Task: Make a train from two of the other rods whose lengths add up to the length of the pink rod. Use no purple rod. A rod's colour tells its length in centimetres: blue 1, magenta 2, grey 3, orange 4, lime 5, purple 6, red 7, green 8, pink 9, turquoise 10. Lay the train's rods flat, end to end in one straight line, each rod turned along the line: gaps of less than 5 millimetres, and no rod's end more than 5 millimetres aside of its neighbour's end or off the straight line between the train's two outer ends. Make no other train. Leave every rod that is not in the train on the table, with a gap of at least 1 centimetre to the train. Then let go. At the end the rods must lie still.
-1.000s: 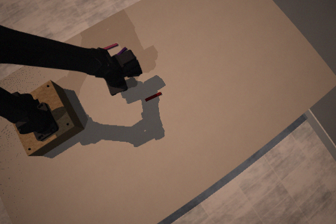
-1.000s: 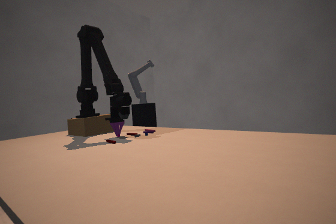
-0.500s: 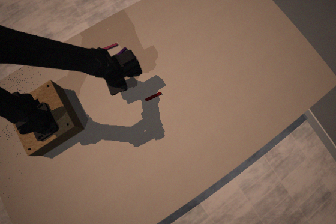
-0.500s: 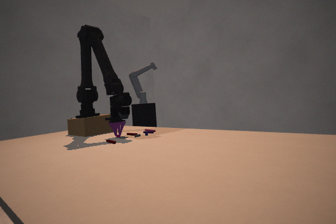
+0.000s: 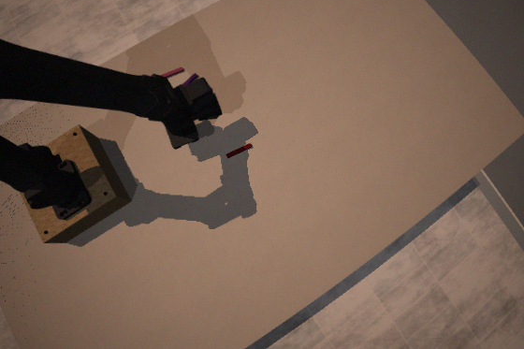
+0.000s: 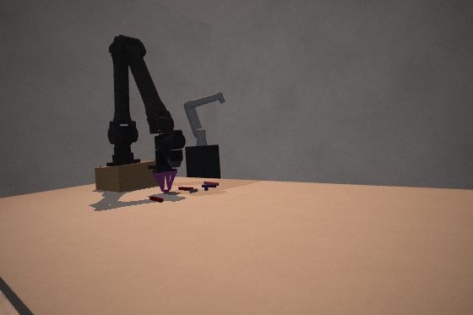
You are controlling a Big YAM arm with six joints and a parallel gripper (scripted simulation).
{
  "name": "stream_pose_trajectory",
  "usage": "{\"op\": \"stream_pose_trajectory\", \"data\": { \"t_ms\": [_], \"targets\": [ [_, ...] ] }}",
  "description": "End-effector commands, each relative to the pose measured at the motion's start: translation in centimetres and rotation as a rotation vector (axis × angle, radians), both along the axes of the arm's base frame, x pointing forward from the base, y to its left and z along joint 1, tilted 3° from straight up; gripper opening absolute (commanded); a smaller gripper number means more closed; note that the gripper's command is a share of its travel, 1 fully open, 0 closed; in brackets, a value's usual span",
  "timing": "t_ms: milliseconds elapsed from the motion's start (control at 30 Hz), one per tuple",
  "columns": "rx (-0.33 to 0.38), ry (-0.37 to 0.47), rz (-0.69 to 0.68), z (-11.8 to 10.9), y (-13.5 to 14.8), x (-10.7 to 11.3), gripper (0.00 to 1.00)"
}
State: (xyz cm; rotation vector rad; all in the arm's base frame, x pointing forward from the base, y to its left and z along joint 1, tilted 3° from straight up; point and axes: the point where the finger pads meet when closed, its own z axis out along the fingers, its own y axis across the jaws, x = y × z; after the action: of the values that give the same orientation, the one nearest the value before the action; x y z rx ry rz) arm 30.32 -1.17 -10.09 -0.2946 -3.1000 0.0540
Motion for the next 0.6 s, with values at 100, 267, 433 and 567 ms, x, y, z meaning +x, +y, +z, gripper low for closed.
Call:
{"op": "stream_pose_trajectory", "data": {
  "t_ms": [100,267,433,567],
  "targets": [
    [-0.005,-0.028,0.005,1.6,-0.2,1.2,0.24],
    [-0.005,-0.05,0.005,3.9,0.1,2.4,0.24],
    [-0.005,-0.053,0.005,5.6,0.3,2.6,0.24],
    [-0.005,-0.056,-0.004,8.0,0.3,2.7,0.24]
  ]
}}
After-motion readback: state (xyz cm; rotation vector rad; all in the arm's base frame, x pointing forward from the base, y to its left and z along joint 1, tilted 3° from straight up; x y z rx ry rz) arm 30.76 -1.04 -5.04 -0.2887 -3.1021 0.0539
